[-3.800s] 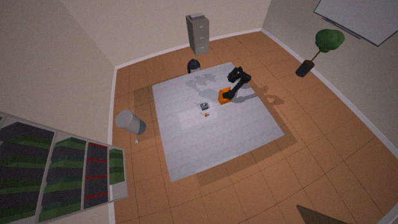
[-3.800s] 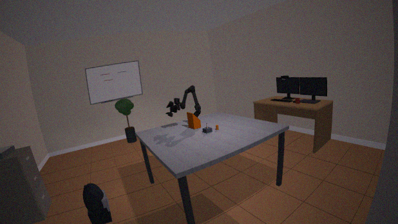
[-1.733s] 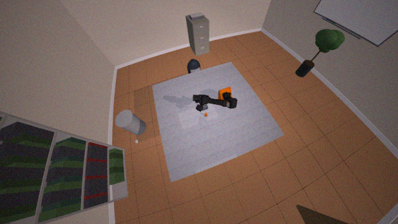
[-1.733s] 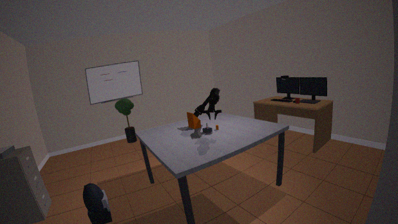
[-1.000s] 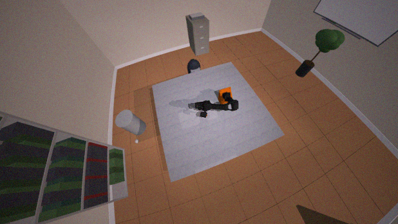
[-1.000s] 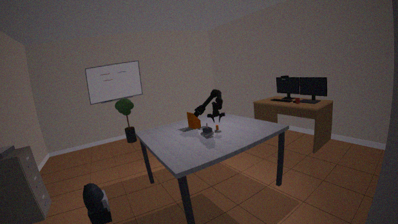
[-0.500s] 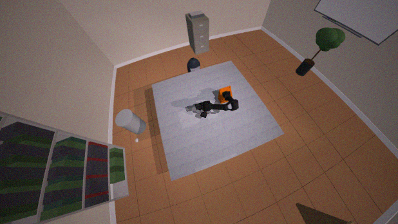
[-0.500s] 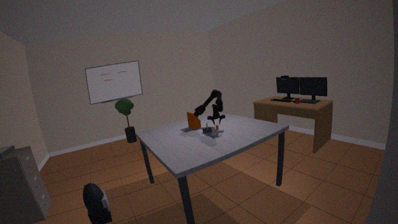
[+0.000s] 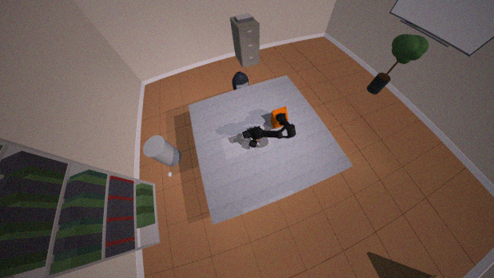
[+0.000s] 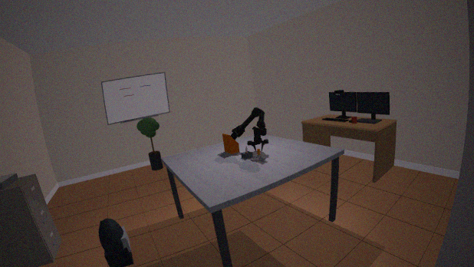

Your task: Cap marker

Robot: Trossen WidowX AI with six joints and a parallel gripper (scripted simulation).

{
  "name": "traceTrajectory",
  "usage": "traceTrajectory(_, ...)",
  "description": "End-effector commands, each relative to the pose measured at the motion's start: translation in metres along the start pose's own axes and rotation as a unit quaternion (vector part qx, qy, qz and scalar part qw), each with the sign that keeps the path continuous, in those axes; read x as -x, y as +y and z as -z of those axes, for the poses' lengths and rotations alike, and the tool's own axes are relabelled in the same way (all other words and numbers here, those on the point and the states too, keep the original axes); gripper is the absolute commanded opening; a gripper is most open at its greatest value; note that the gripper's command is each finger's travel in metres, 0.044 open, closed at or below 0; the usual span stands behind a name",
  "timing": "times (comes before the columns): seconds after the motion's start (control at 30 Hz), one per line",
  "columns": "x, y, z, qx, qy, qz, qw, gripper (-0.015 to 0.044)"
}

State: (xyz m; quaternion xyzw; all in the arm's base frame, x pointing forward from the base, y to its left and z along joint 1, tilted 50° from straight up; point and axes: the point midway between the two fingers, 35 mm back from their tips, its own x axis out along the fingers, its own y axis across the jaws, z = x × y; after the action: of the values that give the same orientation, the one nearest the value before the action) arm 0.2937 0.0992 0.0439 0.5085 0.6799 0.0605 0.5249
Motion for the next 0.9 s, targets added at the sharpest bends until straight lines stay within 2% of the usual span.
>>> traceTrajectory(0.0, -0.008, -0.002, 0.001, -0.005, 0.005, 0.0, 1.0, 0.0242)
traceTrajectory(0.23, -0.017, -0.002, 0.003, -0.005, 0.006, -0.001, 1.0, 0.0242)
traceTrajectory(0.37, -0.017, -0.002, 0.002, -0.005, 0.006, -0.001, 1.0, 0.0137)
traceTrajectory(0.67, -0.017, -0.002, 0.002, -0.005, 0.006, -0.001, 1.0, 0.0077)
traceTrajectory(0.77, -0.013, -0.002, 0.002, -0.005, 0.005, -0.001, 1.0, 0.0)
traceTrajectory(0.87, -0.006, -0.002, 0.001, -0.005, 0.005, 0.0, 1.0, 0.0)
